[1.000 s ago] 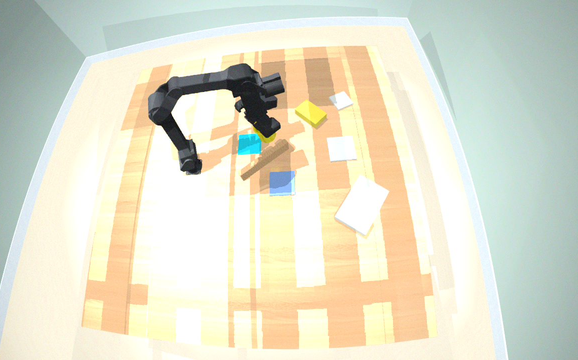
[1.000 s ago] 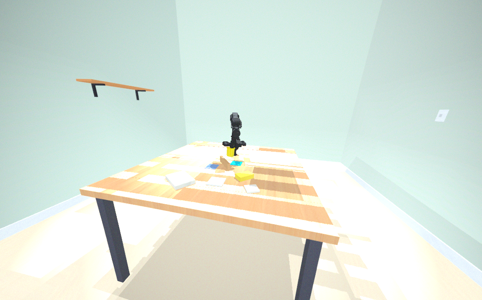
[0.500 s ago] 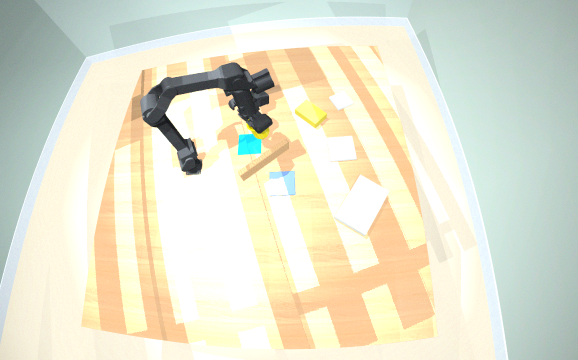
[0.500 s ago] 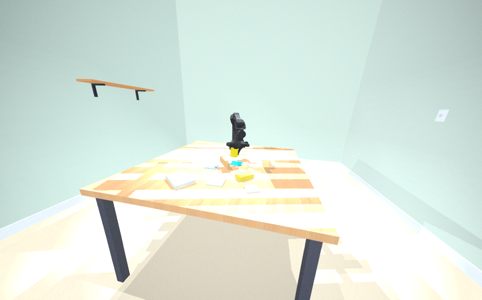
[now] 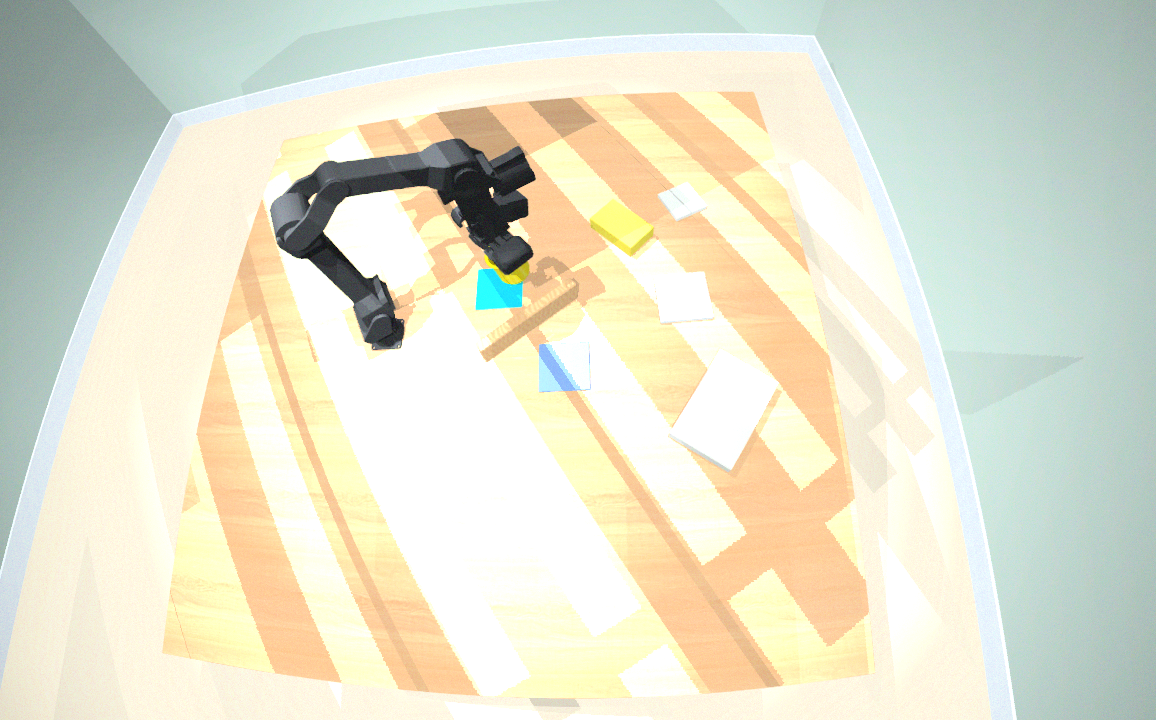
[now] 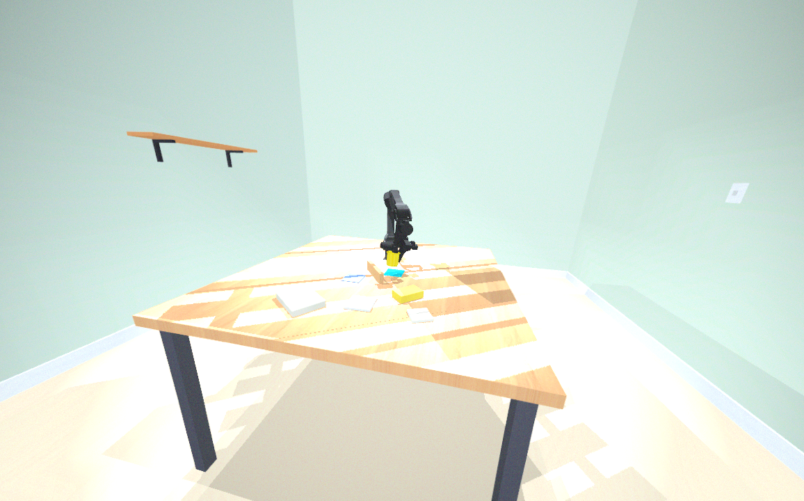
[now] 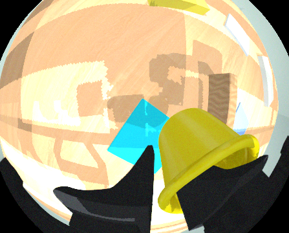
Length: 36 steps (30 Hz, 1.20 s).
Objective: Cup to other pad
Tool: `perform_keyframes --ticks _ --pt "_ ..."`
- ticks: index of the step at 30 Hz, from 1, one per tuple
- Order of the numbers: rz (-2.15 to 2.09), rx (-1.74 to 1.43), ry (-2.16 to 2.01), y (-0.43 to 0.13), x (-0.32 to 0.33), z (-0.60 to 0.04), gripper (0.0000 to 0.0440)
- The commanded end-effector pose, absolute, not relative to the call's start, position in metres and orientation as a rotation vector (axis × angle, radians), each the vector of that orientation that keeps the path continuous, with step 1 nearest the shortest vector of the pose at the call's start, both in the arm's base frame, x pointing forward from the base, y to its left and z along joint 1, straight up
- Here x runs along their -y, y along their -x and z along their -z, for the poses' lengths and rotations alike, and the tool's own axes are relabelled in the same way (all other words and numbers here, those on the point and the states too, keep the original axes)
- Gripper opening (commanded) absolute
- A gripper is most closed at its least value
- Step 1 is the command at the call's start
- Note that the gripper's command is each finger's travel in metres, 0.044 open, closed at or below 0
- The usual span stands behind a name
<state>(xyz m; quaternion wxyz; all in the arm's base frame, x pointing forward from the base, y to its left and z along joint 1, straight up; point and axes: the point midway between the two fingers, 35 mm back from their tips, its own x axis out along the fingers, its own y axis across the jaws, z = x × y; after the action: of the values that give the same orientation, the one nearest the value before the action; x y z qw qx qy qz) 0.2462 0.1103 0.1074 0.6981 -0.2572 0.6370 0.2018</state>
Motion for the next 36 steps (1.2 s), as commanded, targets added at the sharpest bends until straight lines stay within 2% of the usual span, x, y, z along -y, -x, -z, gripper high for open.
perform_keyframes --ticks 1,10,25,27,31,36 --pt "-0.438 -1.413 0.568 -0.242 -0.11 -0.103 0.0" --pt "-0.42 -1.416 0.55 -0.23 -0.11 -0.083 0.0003" --pt "-0.381 -1.412 0.514 -0.22 -0.105 -0.062 0.0058" --pt "-0.377 -1.404 0.504 -0.22 -0.105 -0.061 0.0069" --pt "-0.383 -1.36 0.467 -0.226 -0.108 -0.068 0.0155" --pt "-0.4 -1.324 0.435 -0.226 -0.11 -0.076 0.0163"
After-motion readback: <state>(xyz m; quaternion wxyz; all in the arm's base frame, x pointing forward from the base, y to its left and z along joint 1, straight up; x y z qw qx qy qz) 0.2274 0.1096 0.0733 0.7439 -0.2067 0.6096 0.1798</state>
